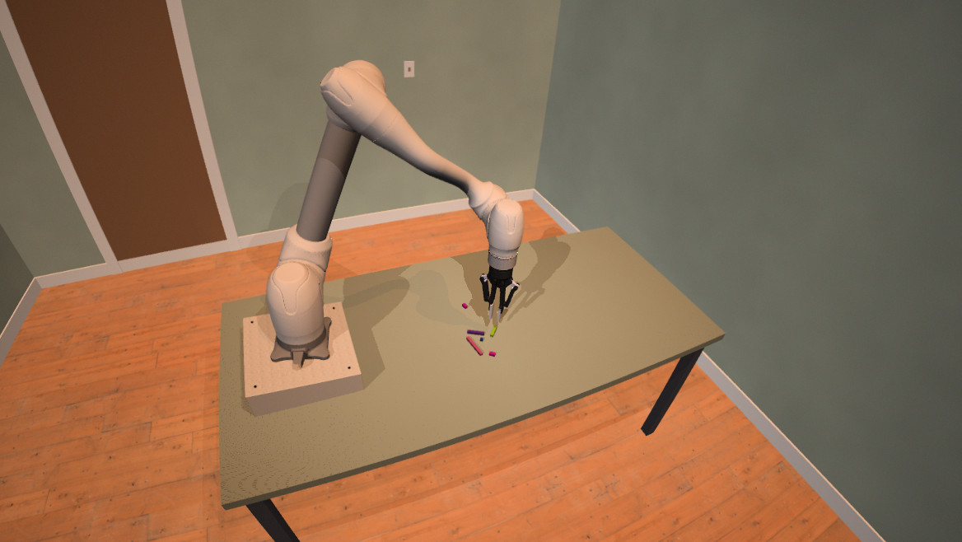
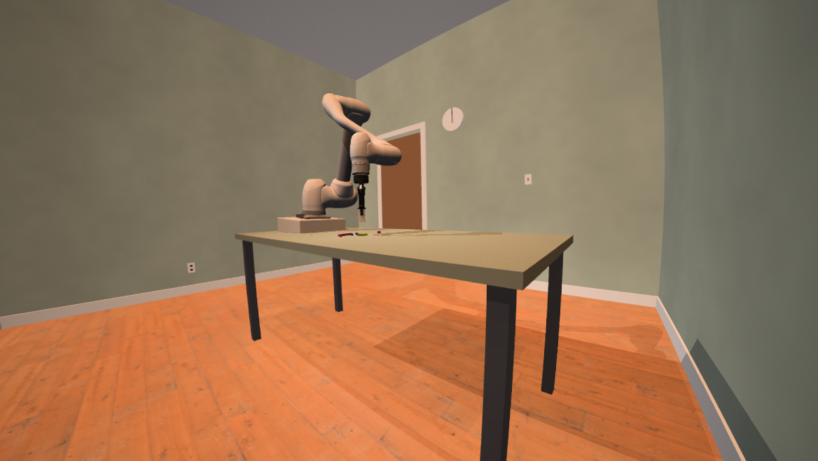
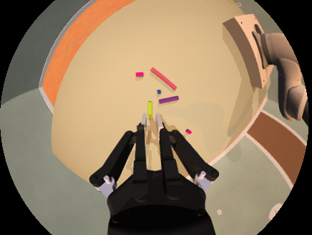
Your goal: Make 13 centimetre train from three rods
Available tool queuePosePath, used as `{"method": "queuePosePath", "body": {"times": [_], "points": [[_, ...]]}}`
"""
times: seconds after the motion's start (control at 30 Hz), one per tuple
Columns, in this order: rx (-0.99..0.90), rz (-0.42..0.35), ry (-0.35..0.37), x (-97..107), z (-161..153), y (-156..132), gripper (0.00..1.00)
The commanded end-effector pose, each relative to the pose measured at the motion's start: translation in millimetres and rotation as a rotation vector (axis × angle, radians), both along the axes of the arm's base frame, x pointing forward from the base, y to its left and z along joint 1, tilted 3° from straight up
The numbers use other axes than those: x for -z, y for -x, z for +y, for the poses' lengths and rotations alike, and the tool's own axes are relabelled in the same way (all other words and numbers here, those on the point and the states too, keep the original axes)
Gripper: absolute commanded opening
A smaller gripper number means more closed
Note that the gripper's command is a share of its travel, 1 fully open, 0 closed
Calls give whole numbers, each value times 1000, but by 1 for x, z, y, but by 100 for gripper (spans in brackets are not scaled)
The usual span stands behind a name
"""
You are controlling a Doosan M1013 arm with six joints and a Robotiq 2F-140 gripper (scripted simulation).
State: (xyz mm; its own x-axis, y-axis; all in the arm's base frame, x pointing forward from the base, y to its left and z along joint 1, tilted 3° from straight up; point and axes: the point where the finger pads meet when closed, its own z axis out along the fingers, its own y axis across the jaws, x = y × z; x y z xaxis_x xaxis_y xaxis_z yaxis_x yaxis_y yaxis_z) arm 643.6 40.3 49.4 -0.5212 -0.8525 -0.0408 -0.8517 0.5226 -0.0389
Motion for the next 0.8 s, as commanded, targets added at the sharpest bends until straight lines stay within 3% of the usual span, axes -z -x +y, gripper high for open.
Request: {"method": "queuePosePath", "body": {"times": [0.0, 0.77], "points": [[-5, 0, 0, 1, 0, 0, 15], [-13, 0, 0, 31, -1, -2, 15]]}}
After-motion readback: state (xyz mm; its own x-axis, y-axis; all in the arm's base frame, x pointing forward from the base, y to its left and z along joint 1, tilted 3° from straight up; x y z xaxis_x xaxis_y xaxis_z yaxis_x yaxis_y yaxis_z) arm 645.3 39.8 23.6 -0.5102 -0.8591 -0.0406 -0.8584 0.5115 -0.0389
